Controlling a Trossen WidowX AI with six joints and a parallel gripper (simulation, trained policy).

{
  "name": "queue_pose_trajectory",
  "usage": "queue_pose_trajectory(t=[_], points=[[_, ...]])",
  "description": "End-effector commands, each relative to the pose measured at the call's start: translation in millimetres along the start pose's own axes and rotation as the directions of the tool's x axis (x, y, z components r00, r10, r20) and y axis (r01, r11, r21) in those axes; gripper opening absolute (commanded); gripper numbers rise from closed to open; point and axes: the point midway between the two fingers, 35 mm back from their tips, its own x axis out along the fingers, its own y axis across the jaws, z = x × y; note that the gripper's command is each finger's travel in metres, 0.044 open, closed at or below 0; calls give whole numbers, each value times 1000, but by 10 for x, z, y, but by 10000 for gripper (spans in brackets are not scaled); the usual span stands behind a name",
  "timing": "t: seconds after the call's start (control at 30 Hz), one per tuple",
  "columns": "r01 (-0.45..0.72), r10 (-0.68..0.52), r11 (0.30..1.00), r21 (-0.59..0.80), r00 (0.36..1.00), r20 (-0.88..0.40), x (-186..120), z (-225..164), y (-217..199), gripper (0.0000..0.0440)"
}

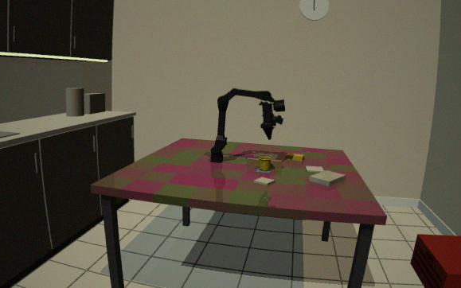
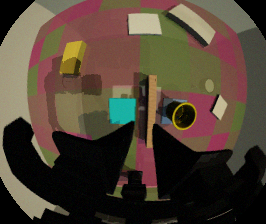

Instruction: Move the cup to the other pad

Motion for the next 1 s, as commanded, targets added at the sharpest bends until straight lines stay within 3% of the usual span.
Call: queue_pose_trajectory(t=[0.0,0.97], points=[[18,-19,1000,-13,998,-60,78,-27,-91,105],[47,-55,998,-41,969,-241,682,-190,-628,163]])
